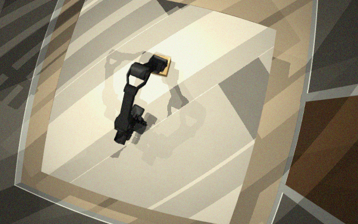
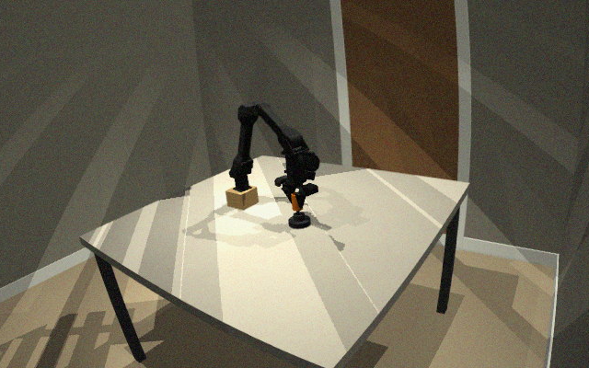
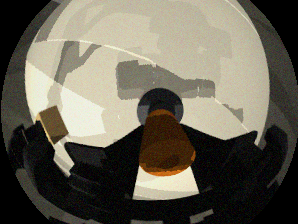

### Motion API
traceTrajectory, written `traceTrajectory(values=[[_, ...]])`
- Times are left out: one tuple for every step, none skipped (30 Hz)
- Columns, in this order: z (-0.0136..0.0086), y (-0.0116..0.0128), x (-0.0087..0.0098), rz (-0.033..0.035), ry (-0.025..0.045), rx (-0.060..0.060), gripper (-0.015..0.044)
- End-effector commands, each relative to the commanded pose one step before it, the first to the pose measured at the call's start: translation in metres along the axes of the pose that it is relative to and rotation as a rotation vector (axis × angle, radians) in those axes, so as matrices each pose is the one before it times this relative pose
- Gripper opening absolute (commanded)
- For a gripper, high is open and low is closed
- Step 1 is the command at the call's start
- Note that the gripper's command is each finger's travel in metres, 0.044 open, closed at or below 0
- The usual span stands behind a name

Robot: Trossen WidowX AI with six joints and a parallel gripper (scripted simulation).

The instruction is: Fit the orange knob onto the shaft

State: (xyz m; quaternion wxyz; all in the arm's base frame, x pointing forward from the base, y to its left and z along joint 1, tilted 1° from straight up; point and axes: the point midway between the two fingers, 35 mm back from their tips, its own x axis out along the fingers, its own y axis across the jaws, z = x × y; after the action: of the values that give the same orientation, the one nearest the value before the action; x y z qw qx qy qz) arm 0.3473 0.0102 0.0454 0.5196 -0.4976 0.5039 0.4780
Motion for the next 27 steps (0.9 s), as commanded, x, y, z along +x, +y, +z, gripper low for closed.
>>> traceTrajectory(values=[[-0.00047, 0.00148, 0.00125, -0.00481, -0.00020, -0.0288, 0.0000], [-0.00001, 0.00019, 0.00049, 0.00002, 0.00000, 0.0000, 0.0000], [-0.00002, 0.00004, 0.00055, 0.00001, 0.00000, 0.0000, 0.0000], [0.00000, -0.00006, 0.00048, 0.00000, 0.00000, 0.0000, 0.0000], [0.00000, -0.00011, 0.00040, -0.00001, 0.00000, 0.0000, 0.0000], [0.00001, -0.00022, 0.00032, -0.00002, 0.00000, 0.0000, 0.0000], [0.00002, -0.00022, -0.00070, -0.00002, 0.00000, 0.0000, 0.0000], [0.00003, -0.00023, -0.00001, -0.00002, 0.00000, 0.0000, 0.0000], [0.00003, -0.00026, -0.00001, -0.00002, 0.00000, 0.0000, 0.0000], [0.00003, -0.00029, -0.00001, -0.00003, 0.00000, 0.0000, 0.0000], [0.00003, -0.00027, 0.00059, -0.00002, 0.00000, 0.0000, 0.0000], [0.00000, 0.00000, 0.00000, 0.00000, 0.00000, 0.0000, 0.0000], [0.00000, 0.00000, 0.00000, 0.00000, 0.00000, 0.0000, 0.0000], [0.00000, 0.00000, 0.00000, 0.00000, 0.00000, 0.0000, 0.0000], [0.00000, 0.00000, 0.00000, 0.00000, 0.00000, 0.0000, 0.0000], [0.00000, 0.00000, 0.00000, 0.00000, 0.00000, 0.0000, 0.0000], [0.00000, 0.00000, 0.00000, 0.00000, 0.00000, 0.0000, 0.0000], [0.00003, -0.00011, -0.00093, -0.00001, 0.00000, 0.0000, 0.0000], [0.00005, -0.00031, -0.00090, -0.00003, -0.00001, 0.0000, 0.0000], [0.00005, -0.00042, -0.00068, -0.00004, -0.00001, 0.0000, 0.0000], [0.00005, -0.00046, -0.00064, -0.00004, -0.00001, 0.0000, 0.0000], [0.00005, -0.00049, -0.00066, -0.00005, -0.00001, 0.0000, 0.0000], [0.00005, -0.00047, -0.00065, -0.00004, -0.00001, 0.0000, 0.0000], [0.00001, -0.00008, -0.00013, -0.00001, 0.00000, -0.0089, 0.0000], [0.00002, -0.00012, -0.00018, -0.00001, 0.00000, -0.0168, 0.0000], [0.00002, -0.00019, -0.00024, -0.00001, 0.00000, -0.0283, 0.0000], [0.00002, -0.00031, -0.00032, -0.00002, 0.00000, -0.0322, 0.0000]])
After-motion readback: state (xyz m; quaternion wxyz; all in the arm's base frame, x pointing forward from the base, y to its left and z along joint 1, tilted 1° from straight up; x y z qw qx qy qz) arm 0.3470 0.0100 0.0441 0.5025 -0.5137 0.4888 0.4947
